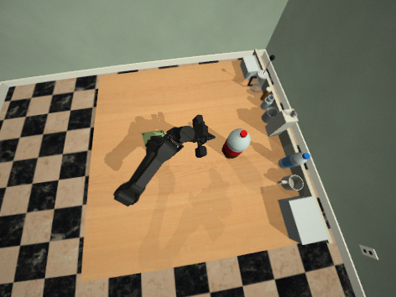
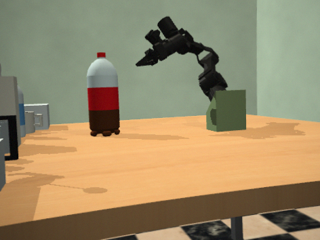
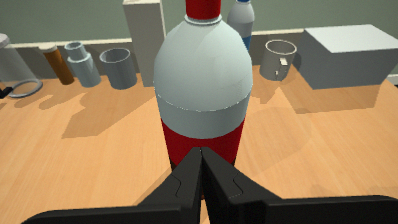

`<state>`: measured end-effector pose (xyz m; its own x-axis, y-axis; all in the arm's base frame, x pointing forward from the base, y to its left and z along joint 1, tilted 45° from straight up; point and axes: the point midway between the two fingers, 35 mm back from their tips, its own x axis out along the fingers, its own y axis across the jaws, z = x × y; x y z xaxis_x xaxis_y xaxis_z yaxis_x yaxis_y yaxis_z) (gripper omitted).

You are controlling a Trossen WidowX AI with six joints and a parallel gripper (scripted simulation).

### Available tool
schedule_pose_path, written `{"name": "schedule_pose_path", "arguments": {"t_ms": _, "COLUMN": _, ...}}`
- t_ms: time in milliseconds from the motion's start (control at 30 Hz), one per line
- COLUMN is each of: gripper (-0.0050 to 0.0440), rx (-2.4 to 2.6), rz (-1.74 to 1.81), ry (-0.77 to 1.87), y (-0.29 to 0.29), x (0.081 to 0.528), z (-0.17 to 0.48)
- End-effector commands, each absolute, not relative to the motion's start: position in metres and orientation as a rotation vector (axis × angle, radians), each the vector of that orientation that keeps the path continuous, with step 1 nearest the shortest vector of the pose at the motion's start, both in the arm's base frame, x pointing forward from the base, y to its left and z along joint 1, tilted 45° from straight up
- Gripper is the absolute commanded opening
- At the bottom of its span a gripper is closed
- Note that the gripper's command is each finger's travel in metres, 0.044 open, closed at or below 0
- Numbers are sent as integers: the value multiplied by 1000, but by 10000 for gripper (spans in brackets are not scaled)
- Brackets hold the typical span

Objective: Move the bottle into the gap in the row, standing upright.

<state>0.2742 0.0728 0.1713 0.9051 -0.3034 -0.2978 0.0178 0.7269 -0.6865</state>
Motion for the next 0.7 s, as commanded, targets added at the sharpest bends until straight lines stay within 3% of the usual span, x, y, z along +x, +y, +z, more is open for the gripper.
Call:
{"name": "schedule_pose_path", "arguments": {"t_ms": 0, "gripper": -50, "rx": -741, "rz": -183, "ry": 408, "y": 67, "x": 274, "z": 167}}
{"name": "schedule_pose_path", "arguments": {"t_ms": 667, "gripper": -50, "rx": -744, "rz": -184, "ry": 397, "y": 46, "x": 273, "z": 147}}
